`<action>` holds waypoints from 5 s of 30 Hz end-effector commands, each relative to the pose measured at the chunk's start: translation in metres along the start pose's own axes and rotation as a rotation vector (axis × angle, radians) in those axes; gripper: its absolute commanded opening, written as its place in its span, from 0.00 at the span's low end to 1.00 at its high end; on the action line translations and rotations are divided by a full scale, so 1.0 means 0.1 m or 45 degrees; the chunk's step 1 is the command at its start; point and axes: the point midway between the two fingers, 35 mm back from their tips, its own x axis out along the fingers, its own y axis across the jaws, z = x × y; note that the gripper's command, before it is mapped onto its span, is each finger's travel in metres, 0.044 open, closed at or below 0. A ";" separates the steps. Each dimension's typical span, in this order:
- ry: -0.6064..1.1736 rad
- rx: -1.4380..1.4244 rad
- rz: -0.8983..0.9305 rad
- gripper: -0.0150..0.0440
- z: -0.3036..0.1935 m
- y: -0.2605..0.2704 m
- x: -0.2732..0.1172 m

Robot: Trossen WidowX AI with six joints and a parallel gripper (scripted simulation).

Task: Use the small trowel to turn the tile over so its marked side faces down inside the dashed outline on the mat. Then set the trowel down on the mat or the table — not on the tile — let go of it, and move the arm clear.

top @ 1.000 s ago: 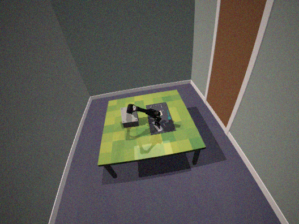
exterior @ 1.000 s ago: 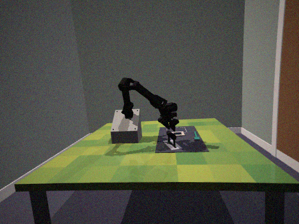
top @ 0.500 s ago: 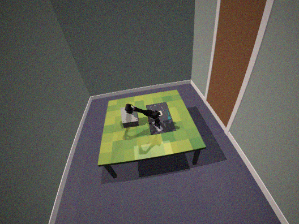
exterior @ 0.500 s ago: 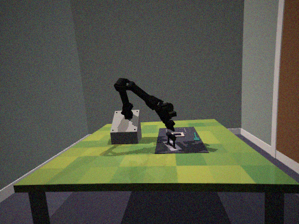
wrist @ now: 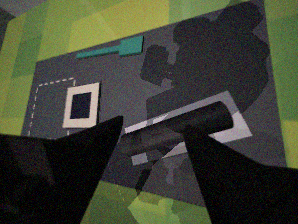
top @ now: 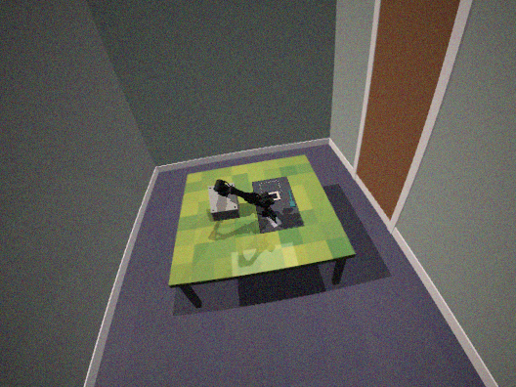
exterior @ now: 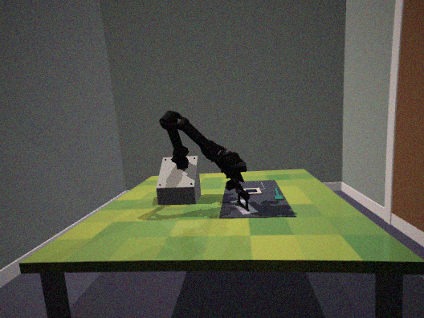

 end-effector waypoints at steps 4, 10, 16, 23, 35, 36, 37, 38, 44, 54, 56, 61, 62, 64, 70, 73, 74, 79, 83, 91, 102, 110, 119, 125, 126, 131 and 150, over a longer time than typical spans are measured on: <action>-0.071 0.259 0.026 0.76 -0.05 -0.01 -0.01; -0.120 0.506 0.058 0.76 -0.14 -0.03 0.00; -0.165 0.758 0.095 0.76 -0.25 -0.06 0.00; -0.214 1.047 0.147 0.76 -0.37 -0.08 -0.01; -0.244 1.227 0.185 0.76 -0.44 -0.09 0.00; -0.244 1.227 0.185 0.76 -0.43 -0.09 0.01; -0.244 1.227 0.185 0.76 -0.43 -0.10 0.03; -0.244 1.227 0.185 0.76 -0.42 -0.10 0.04; -0.244 1.227 0.185 0.76 -0.40 -0.10 0.13; -0.244 1.227 0.186 0.76 -0.36 -0.10 0.28; -0.244 1.227 0.186 0.76 -0.35 -0.10 0.31; -0.244 1.227 0.186 0.76 -0.33 -0.09 0.39; -0.244 1.227 0.186 0.76 -0.33 -0.09 0.41; -0.245 1.227 0.186 0.76 -0.32 -0.08 0.44; -0.245 1.227 0.186 0.76 -0.31 -0.07 0.53; -0.245 1.227 0.186 0.76 -0.31 -0.07 0.56; -0.245 1.227 0.186 0.72 -0.31 -0.07 0.56; -0.245 1.227 0.186 0.53 -0.31 -0.07 0.56; -0.245 1.227 0.186 0.48 -0.31 -0.07 0.56; -0.245 1.227 0.186 0.39 -0.31 -0.07 0.56; -0.245 1.227 0.186 0.25 -0.29 -0.06 0.53; -0.248 1.228 0.185 0.25 -0.08 0.09 0.22; -0.265 1.235 0.168 0.25 0.02 0.19 0.13; -0.332 1.265 0.109 0.25 0.14 0.31 0.35; -0.344 1.271 0.100 0.25 0.15 0.34 0.39; -0.410 1.304 0.061 0.25 0.23 0.48 0.54; -0.583 1.410 -0.001 0.25 0.30 0.86 0.83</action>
